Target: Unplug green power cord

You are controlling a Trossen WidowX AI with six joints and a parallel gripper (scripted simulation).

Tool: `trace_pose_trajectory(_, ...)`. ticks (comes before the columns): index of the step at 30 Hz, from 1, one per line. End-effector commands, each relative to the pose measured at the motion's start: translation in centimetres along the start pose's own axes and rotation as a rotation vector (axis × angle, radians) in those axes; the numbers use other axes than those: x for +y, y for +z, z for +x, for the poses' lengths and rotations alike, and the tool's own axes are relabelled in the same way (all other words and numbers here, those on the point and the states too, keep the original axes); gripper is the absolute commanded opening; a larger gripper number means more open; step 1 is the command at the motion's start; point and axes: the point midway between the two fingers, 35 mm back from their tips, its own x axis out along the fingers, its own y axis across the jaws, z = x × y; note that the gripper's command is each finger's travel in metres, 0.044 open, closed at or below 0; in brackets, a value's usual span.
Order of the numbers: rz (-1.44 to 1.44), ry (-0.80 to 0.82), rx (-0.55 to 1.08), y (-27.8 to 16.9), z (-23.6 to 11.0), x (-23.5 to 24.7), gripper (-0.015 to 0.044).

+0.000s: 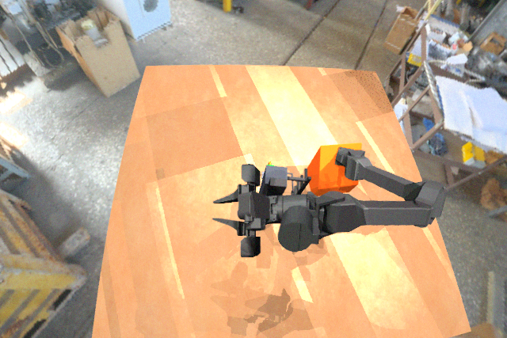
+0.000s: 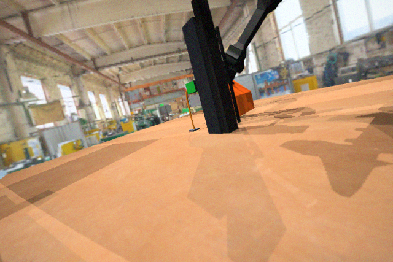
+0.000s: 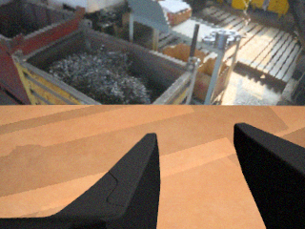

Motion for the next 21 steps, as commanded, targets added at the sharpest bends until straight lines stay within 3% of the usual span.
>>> trace_pose_trajectory(1,0.065,-0.054,-0.015,1.1,0.5,-2.8,0.0160)
trace_pose_trajectory(14,0.321,-0.274,0.262,-5.0,2.2,-12.8,0.0160)
trace_pose_trajectory(21,0.672,-0.448,0.556,-12.7,1.3,-18.0,0.0160)
